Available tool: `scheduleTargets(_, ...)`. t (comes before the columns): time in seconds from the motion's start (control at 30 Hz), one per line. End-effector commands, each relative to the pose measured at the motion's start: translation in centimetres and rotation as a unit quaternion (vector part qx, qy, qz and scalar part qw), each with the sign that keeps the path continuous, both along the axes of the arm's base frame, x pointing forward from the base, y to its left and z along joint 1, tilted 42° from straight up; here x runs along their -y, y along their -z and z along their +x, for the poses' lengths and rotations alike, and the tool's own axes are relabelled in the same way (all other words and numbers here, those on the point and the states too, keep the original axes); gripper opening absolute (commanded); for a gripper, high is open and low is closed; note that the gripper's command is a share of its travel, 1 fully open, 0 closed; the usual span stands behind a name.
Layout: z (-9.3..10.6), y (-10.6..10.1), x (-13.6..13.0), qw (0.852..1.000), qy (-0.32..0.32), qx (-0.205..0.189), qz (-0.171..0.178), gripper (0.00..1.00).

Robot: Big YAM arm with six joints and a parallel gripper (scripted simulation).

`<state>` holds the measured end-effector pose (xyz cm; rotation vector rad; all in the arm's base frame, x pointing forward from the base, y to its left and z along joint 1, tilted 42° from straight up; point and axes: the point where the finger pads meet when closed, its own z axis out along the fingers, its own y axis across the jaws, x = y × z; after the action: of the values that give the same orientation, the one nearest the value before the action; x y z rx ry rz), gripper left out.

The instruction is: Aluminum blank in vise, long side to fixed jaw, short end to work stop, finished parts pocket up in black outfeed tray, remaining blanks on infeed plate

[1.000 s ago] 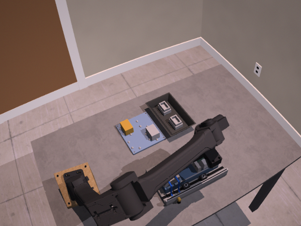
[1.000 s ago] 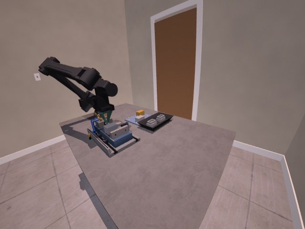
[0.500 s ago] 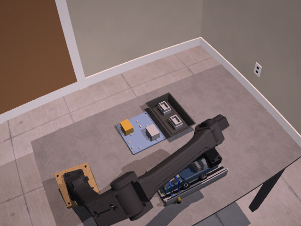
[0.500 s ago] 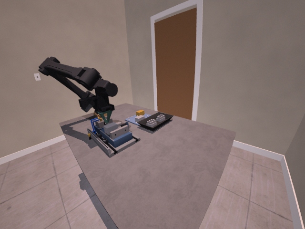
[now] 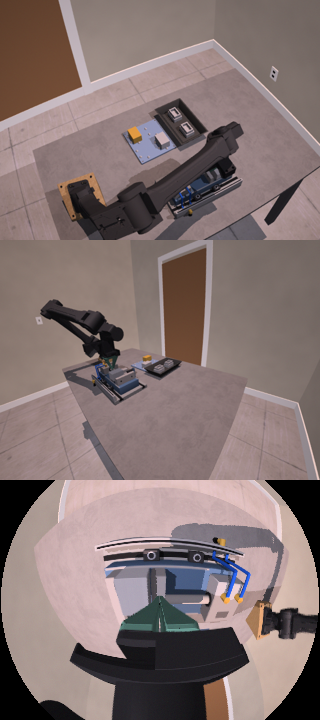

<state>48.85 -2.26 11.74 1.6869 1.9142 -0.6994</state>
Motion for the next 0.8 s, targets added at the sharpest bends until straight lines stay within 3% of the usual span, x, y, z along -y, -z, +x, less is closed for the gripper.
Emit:
scheduleTargets(0.0,0.4,-0.2,-0.1,1.0,-0.005,0.007,0.0,0.0)
scheduleTargets(0.5,0.6,-0.2,-0.1,1.0,-0.005,0.008,0.0,0.0)
scheduleTargets(0.77,1.6,-0.7,-0.1,1.0,-0.004,0.016,0.002,0.0)
